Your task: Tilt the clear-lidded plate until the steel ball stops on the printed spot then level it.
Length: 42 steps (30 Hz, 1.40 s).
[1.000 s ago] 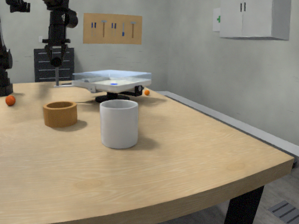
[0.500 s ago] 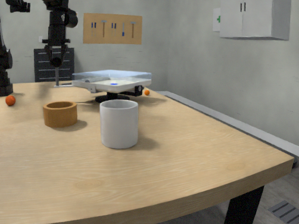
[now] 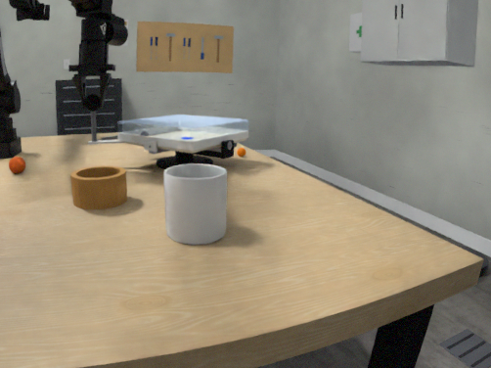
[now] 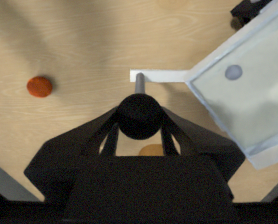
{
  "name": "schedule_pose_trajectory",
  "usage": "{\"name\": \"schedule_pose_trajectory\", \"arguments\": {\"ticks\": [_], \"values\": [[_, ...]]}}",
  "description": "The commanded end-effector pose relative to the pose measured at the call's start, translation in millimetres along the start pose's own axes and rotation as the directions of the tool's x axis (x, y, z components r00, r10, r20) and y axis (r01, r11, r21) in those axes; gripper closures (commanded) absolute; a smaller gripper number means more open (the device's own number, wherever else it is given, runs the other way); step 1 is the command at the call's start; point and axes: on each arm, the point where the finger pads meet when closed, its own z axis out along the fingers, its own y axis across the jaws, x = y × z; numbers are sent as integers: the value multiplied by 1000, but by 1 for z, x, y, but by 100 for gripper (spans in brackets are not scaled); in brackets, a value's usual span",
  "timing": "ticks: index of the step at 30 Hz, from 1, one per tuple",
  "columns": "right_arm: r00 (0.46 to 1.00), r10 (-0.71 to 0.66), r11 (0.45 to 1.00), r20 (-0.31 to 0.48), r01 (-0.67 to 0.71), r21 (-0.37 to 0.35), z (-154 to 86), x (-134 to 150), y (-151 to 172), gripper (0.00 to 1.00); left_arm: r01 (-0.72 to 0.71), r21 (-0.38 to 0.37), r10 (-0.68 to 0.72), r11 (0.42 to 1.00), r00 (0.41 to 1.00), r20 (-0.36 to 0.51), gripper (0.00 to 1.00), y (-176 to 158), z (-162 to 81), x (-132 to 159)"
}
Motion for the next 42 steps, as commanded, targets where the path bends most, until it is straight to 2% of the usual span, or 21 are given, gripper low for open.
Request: {"name": "schedule_pose_trajectory", "arguments": {"ticks": [1,21,33,42], "values": [[1000,4,1000,13,-4,21,-17,8,-7,100,10,-18,-9,1000,999,52,0,9,-8,-20],[1000,4,1000,8,-4,18,-15,11,-6,100,10,-18,-9,1000,999,52,0,9,-8,-20],[999,3,999,54,-5,49,-38,-5,-17,100,10,-18,-9,1000,999,52,0,9,-8,-20],[998,4,999,57,-7,51,-40,-7,-18,100,10,-18,-9,1000,999,52,0,9,-8,-20]]}}
